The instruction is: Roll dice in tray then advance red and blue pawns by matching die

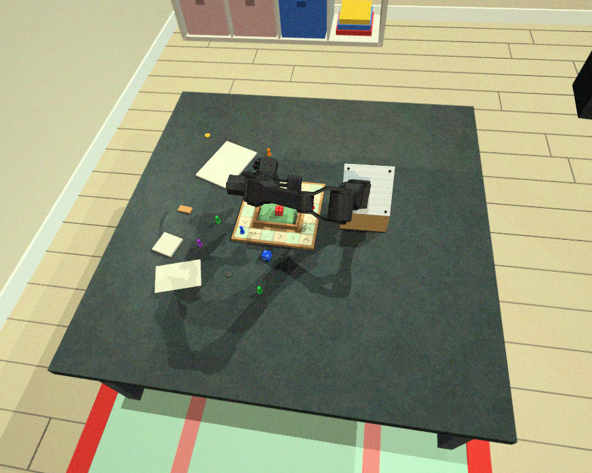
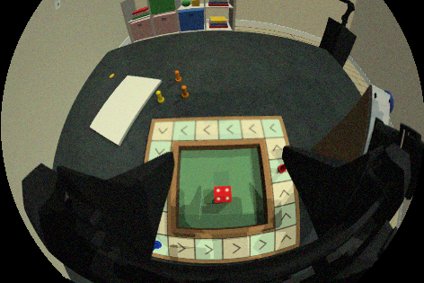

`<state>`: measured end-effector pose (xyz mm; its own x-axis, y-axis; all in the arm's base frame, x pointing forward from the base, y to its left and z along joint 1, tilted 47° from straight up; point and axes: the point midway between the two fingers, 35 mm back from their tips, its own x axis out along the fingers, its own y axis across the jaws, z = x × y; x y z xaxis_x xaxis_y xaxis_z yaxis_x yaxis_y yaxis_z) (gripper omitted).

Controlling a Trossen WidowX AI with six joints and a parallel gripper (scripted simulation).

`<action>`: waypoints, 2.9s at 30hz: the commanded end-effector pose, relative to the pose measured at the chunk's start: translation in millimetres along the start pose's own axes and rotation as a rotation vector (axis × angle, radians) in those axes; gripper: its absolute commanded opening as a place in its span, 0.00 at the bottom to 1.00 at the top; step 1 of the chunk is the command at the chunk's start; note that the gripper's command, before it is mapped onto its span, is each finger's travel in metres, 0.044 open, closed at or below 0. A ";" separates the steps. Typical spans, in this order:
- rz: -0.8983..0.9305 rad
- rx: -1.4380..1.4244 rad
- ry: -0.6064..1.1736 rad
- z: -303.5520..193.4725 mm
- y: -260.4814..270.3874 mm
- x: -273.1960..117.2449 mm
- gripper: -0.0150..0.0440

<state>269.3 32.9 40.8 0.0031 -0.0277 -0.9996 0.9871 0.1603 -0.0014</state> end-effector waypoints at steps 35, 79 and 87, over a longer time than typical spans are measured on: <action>0.582 -1.288 0.702 -177.0 10.3 -76.7 0.72; 0.583 -1.288 0.704 -221.1 11.0 -35.3 0.49; 0.583 -1.288 0.704 -221.1 11.0 -35.3 0.40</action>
<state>244.9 254.2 71.3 -0.1159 0.7242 -0.6798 0.0766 0.6889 0.7208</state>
